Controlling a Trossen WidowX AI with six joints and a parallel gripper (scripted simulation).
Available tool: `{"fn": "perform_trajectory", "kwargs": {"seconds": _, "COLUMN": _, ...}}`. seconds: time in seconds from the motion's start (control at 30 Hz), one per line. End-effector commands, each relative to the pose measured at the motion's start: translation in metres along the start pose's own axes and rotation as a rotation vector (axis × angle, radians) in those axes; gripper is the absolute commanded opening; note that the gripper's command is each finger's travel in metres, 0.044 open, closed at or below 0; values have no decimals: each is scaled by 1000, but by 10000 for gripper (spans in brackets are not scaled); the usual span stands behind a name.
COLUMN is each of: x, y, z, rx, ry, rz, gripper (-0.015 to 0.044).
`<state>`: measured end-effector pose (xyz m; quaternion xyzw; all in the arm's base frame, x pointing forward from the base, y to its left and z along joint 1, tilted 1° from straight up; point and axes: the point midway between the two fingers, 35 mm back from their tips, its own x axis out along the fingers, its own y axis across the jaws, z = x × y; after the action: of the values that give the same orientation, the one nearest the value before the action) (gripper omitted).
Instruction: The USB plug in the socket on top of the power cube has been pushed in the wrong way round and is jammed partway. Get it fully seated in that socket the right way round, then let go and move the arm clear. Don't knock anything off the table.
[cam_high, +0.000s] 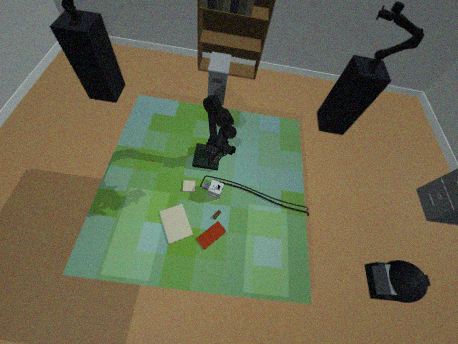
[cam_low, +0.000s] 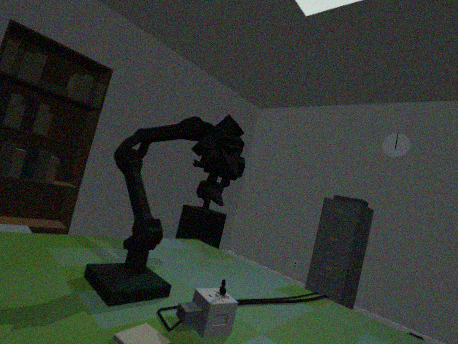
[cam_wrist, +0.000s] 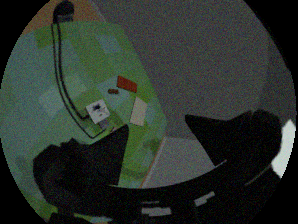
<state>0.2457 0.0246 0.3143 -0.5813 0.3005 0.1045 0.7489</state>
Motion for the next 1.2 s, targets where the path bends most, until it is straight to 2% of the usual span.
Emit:
{"fn": "perform_trajectory", "kwargs": {"seconds": 0.0, "x": 28, "y": 21, "z": 14, "rx": -47, "ry": 5, "rz": 170, "gripper": 440}}
{"fn": "perform_trajectory", "kwargs": {"seconds": 0.2, "x": 83, "y": 82, "z": 26, "rx": -150, "ry": 38, "rz": 580, "gripper": 440}}
{"fn": "perform_trajectory", "kwargs": {"seconds": 0.4, "x": 114, "y": 132, "z": 28, "rx": -158, "ry": 55, "rz": 927, "gripper": 440}}
{"fn": "perform_trajectory", "kwargs": {"seconds": 1.17, "x": 126, "y": 144, "z": 29, "rx": -157, "ry": 55, "rz": 937, "gripper": 440}}
